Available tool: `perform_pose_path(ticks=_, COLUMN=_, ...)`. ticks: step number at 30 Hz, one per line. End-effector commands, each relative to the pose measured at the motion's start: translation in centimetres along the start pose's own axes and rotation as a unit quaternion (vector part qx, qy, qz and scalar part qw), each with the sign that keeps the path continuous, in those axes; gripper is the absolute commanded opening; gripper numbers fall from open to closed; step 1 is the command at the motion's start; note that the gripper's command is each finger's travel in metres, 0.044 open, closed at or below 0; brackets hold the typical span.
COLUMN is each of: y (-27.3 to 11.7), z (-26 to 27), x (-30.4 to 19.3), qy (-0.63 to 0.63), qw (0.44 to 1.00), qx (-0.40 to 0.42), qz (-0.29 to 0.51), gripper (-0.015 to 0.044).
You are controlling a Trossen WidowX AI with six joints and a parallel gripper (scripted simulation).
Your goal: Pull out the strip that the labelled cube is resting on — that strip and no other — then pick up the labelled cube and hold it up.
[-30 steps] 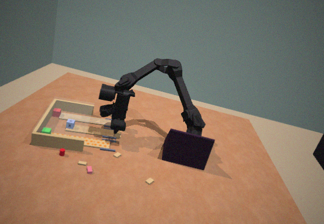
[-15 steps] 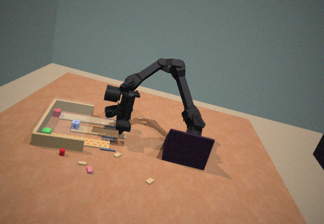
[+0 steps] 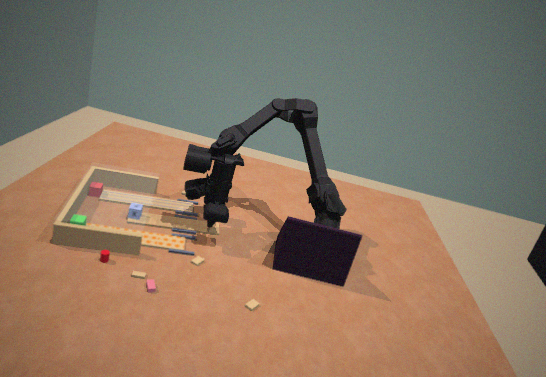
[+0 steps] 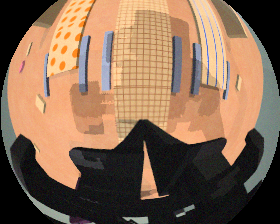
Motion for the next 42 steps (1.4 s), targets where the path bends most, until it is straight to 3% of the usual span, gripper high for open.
perform_pose_path(ticks=1, y=0.5, z=0.2, x=-1.2, qy=-0.004, qw=1.0, qx=0.003, qz=0.012, gripper=0.0)
perform_pose_path(ticks=42, y=0.4, z=0.7, x=-7.2, qy=-0.005, qw=1.0, qx=0.003, qz=0.014, gripper=0.0)
Point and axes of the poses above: the point midway between the two fingers, 35 mm back from their tips, its own y axis out along the fingers, its own z axis across the jaws, x = y × z, the point moved 7 cm from there along -y, back along the fingers, and after that the axes turned 4 degrees about -y, right-handed, at the moved point
